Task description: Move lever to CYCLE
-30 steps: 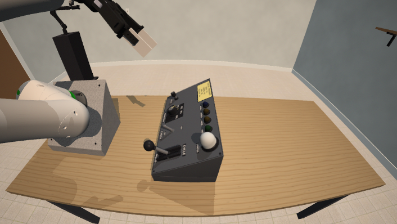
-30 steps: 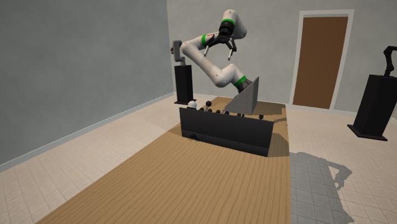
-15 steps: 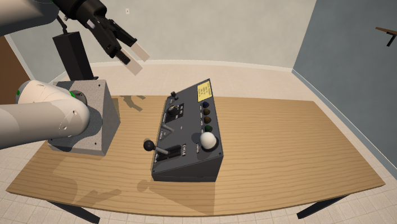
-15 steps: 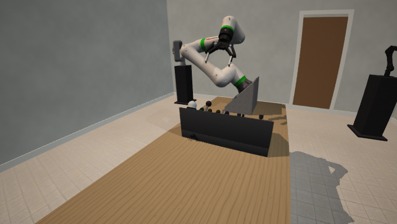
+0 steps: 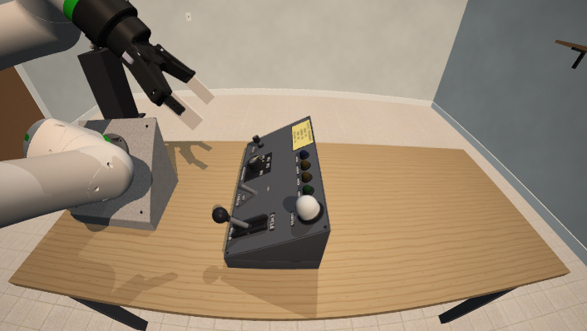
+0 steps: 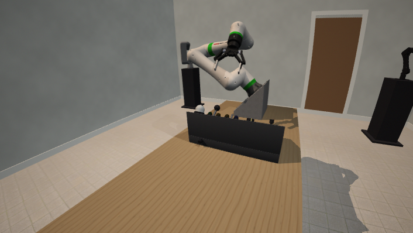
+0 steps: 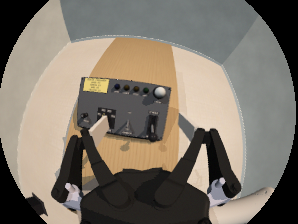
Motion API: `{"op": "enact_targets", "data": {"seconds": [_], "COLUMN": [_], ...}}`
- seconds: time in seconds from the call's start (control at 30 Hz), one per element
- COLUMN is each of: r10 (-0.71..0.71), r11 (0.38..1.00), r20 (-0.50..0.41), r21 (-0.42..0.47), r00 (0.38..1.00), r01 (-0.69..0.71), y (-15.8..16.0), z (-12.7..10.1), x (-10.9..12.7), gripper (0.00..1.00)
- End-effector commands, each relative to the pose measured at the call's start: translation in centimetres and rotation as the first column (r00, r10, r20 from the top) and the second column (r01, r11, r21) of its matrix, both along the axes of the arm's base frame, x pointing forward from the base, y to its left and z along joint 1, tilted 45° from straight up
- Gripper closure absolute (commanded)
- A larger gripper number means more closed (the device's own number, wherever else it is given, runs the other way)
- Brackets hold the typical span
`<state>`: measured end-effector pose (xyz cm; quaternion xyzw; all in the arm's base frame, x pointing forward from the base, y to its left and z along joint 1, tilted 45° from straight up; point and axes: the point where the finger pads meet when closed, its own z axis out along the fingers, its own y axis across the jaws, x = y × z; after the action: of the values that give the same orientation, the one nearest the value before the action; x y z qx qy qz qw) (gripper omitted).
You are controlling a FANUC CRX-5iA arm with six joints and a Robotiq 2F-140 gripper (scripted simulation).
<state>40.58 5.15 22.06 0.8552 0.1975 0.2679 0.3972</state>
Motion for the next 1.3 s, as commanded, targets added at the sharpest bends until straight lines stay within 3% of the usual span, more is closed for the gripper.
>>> {"op": "enact_targets", "data": {"seconds": [0.0, 0.3, 0.37, 1.27], "r10": [-0.003, -0.003, -0.004, -0.004], "r11": [1.000, 1.000, 1.000, 0.999], "r20": [-0.009, -0.009, -0.017, -0.028], "r21": [0.013, 0.013, 0.025, 0.045], "r00": [1.000, 1.000, 1.000, 1.000], "r01": [0.003, 0.003, 0.004, 0.005], "y": [-1.7, -1.7, -3.3, -5.6], "z": [-1.5, -1.5, -2.9, -5.2], "x": [-1.5, -1.5, -3.0, -5.2], "gripper": [0.00, 0.00, 0.00, 0.00]}}
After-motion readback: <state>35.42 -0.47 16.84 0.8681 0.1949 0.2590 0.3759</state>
